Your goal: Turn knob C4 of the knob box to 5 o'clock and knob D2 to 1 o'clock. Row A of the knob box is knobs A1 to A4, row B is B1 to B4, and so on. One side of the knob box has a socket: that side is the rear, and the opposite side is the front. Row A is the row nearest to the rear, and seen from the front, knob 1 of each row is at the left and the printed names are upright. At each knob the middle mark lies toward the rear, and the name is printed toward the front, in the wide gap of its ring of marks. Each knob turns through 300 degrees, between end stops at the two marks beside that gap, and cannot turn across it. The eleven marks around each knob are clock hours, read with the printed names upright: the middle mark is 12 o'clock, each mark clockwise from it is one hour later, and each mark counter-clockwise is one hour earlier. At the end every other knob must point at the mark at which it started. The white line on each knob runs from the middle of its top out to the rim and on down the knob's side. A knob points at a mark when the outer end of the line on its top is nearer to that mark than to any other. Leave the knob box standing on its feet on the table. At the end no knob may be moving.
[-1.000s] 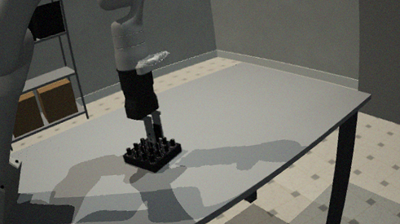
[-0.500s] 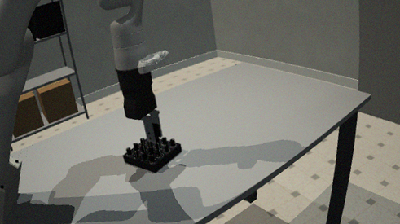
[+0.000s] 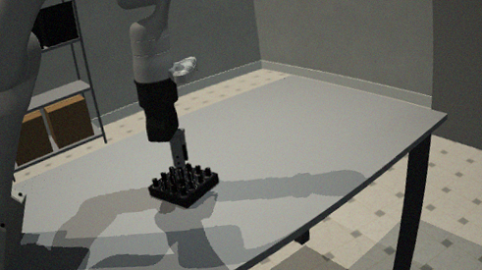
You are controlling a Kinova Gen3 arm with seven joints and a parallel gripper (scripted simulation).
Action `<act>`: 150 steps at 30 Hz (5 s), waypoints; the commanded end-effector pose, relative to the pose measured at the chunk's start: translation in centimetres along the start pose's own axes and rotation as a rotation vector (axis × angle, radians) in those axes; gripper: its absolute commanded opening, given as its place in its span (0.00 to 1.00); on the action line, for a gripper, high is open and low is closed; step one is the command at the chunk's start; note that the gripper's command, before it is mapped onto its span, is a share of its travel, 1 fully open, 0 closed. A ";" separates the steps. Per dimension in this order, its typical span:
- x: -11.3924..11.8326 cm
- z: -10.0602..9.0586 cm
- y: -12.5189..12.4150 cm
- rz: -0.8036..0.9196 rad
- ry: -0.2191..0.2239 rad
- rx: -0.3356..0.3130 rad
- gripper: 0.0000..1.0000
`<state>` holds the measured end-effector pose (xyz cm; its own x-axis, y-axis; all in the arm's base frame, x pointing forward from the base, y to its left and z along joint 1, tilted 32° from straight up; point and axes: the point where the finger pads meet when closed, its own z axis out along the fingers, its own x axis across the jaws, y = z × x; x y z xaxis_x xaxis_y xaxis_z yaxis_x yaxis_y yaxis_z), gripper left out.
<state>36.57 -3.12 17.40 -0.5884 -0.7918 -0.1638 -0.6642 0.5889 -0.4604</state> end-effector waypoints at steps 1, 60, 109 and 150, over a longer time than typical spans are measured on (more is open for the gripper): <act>-0.1 -0.2 0.0 -0.119 0.001 -0.025 0.46; 1.1 -1.5 -0.4 -2.116 0.035 -0.012 0.46; 1.4 -1.5 -1.3 -2.322 0.067 0.009 0.46; 1.4 -0.2 -1.5 -2.322 0.068 0.009 0.46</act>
<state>36.69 -5.12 18.19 0.8722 0.1167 0.4751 0.0007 -0.9715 0.2372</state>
